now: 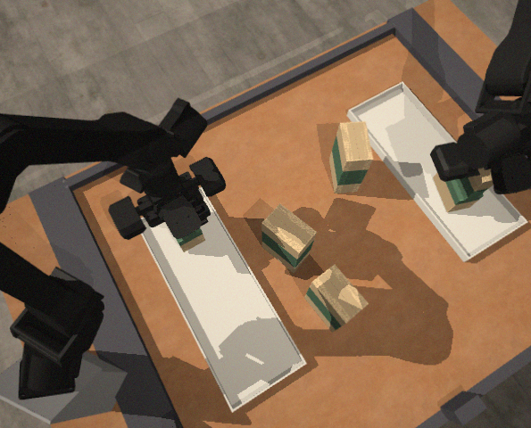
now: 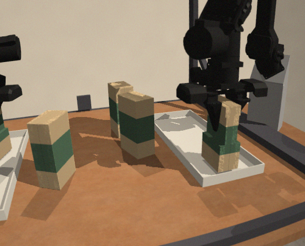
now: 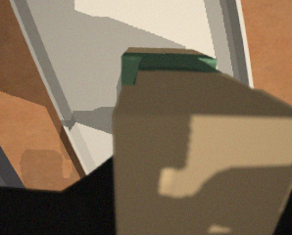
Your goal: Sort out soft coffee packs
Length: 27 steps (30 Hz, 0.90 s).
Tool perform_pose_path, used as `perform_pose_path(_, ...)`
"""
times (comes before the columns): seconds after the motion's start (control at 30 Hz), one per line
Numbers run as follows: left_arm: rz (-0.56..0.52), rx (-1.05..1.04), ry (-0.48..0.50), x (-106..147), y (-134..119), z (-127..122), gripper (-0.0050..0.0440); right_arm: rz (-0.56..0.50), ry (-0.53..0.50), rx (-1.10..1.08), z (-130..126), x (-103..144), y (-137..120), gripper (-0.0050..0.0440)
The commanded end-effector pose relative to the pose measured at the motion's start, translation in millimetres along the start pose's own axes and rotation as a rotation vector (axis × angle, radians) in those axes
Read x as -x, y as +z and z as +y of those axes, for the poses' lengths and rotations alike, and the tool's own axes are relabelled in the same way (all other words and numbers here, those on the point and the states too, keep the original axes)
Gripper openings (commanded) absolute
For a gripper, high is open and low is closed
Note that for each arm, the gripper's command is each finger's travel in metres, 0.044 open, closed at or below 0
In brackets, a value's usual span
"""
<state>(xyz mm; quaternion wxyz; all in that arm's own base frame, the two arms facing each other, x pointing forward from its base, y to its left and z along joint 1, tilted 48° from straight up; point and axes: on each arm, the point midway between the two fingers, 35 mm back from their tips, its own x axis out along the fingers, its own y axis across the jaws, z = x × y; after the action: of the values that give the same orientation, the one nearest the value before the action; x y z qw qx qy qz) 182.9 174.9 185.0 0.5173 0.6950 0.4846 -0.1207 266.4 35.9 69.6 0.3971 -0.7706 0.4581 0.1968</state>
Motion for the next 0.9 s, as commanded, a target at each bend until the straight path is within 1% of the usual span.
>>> perform_pose_path(0.0, 0.005, -0.002, 0.015, -0.1, -1.3, 2.3, 0.0116, -0.009, -0.01, -0.008, -3.0, 2.1, -0.1, 0.0114)
perform_pose_path(0.2, 0.005, -0.002, 0.015, -0.2, -1.3, 2.3, 0.0116, -0.009, -0.01, -0.008, -3.0, 2.1, -0.1, 0.0114)
perform_pose_path(0.23, 0.005, -0.002, 0.015, -0.2, -1.3, 2.3, 0.0116, -0.009, -0.01, -0.008, -3.0, 2.1, -0.1, 0.0364)
perform_pose_path(0.37, 0.005, -0.002, 0.015, -0.2, -1.3, 2.3, 0.0116, -0.009, -0.01, -0.008, -3.0, 2.1, -0.1, 0.0364)
perform_pose_path(0.4, 0.005, -0.002, 0.015, -0.2, -1.3, 2.3, 0.0366, -0.009, -0.01, -0.008, -3.0, 2.1, -0.1, 0.0364)
perform_pose_path(0.87, 0.005, -0.002, 0.015, -0.2, -1.3, 2.3, 0.0366, -0.009, -0.01, -0.008, -3.0, 2.1, -0.1, 0.0364)
